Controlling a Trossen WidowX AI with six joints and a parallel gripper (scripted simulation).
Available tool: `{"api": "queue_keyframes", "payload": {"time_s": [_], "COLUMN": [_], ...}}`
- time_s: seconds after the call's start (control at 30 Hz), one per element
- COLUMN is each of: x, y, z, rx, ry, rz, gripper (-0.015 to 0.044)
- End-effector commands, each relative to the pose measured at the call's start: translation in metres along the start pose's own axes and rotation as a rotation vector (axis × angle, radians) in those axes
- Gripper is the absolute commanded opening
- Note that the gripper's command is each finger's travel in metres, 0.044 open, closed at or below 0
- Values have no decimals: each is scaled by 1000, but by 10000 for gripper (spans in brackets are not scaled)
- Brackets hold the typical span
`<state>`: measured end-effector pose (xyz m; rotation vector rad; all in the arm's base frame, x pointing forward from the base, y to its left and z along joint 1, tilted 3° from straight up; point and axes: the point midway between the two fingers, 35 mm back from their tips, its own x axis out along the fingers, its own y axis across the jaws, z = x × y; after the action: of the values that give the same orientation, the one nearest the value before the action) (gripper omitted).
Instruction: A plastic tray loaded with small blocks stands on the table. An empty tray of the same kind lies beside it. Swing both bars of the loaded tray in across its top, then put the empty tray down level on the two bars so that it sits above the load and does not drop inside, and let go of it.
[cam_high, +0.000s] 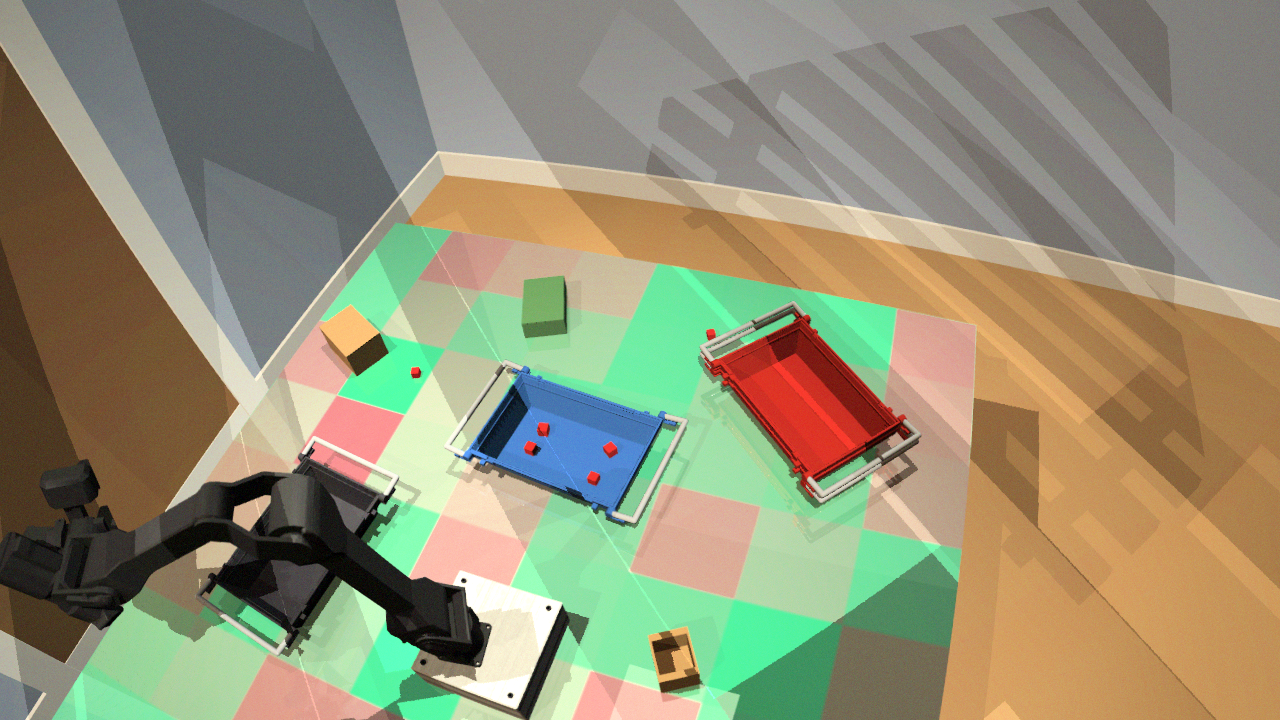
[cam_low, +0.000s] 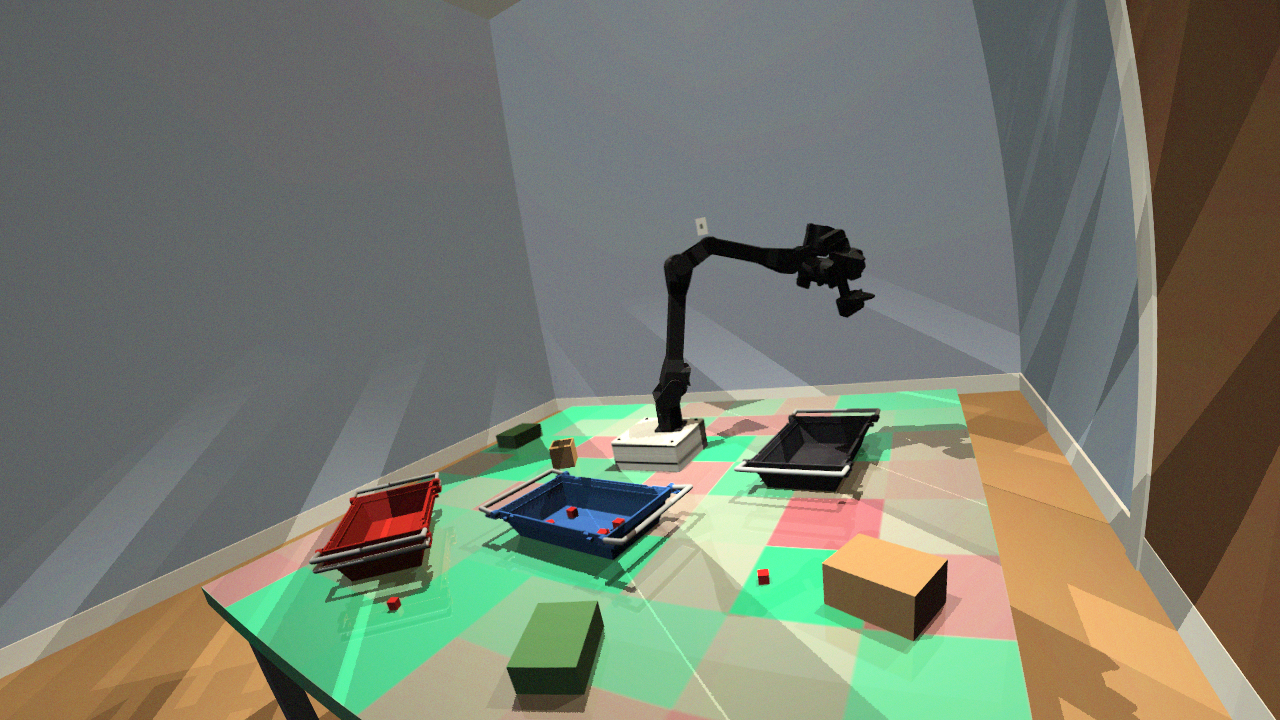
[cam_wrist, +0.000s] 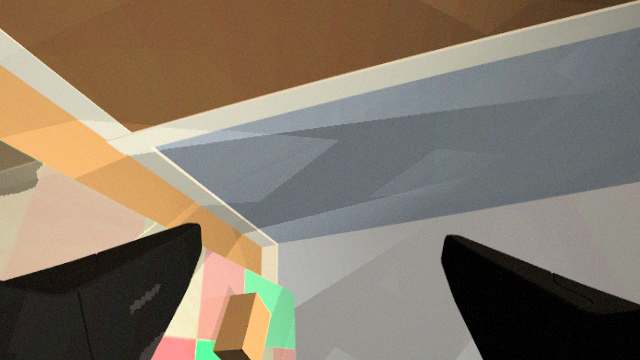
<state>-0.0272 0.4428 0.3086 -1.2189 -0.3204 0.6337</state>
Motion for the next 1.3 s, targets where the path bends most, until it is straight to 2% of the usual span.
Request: {"api": "queue_keyframes", "payload": {"time_s": [0.0,0.23,0.37,0.57,0.7,0.93,1.1,1.27], "x": [0,1,32,97,151,214,239,243], "y": [0,0,-2,0,0,1,5,7], "z": [0,0,-9,-46,-99,-199,-284,-372], "rx": [0,2,-29,-237,-418,-689,-864,-963], "ry": [0,0,19,99,191,292,304,253], "rz": [0,1,27,103,197,431,677,938], "gripper": [374,190,87,87,87,87,87,87]}}
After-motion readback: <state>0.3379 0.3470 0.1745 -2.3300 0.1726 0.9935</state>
